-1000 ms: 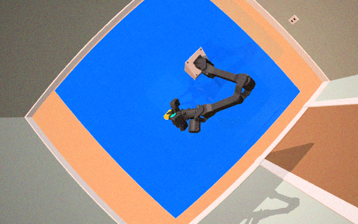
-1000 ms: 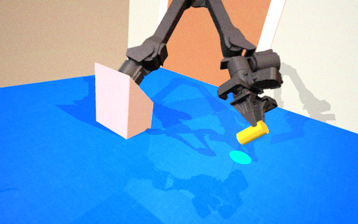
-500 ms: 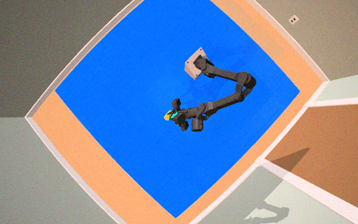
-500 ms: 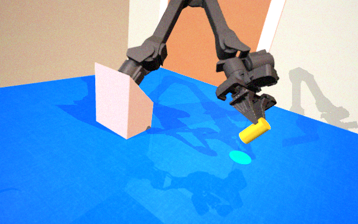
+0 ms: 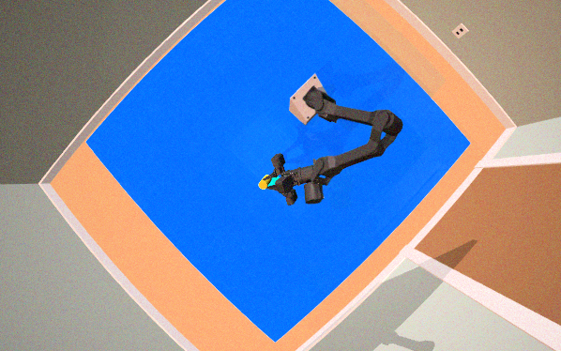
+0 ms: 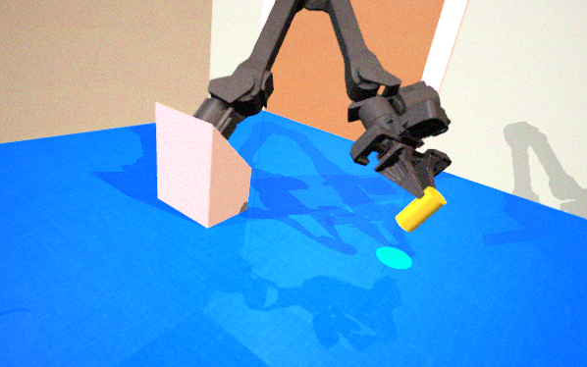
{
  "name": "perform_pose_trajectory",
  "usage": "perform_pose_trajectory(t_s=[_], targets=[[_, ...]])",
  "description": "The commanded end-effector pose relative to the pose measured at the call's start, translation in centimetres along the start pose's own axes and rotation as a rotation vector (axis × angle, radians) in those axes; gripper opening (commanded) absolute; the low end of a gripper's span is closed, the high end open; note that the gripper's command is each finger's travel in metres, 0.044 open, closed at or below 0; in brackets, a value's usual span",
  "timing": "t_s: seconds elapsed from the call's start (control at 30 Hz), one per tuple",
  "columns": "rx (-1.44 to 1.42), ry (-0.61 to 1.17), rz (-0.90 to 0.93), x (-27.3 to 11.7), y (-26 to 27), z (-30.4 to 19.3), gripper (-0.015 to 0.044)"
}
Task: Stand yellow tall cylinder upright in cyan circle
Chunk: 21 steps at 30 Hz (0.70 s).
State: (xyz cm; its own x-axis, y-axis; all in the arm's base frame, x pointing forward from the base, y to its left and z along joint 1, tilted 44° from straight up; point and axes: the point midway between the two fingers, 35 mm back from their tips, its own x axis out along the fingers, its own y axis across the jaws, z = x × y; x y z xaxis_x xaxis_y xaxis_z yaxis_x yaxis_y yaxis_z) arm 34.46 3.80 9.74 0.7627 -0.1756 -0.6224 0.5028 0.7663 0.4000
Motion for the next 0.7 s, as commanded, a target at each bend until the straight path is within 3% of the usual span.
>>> perform_pose_trajectory(t_s=[0.0,0.67], targets=[[0.015,-0.024,0.001,-0.2,-0.2,-0.1,0.0105],[0.098,-0.145,0.035,-1.4,-0.2,0.3,0.0105]])
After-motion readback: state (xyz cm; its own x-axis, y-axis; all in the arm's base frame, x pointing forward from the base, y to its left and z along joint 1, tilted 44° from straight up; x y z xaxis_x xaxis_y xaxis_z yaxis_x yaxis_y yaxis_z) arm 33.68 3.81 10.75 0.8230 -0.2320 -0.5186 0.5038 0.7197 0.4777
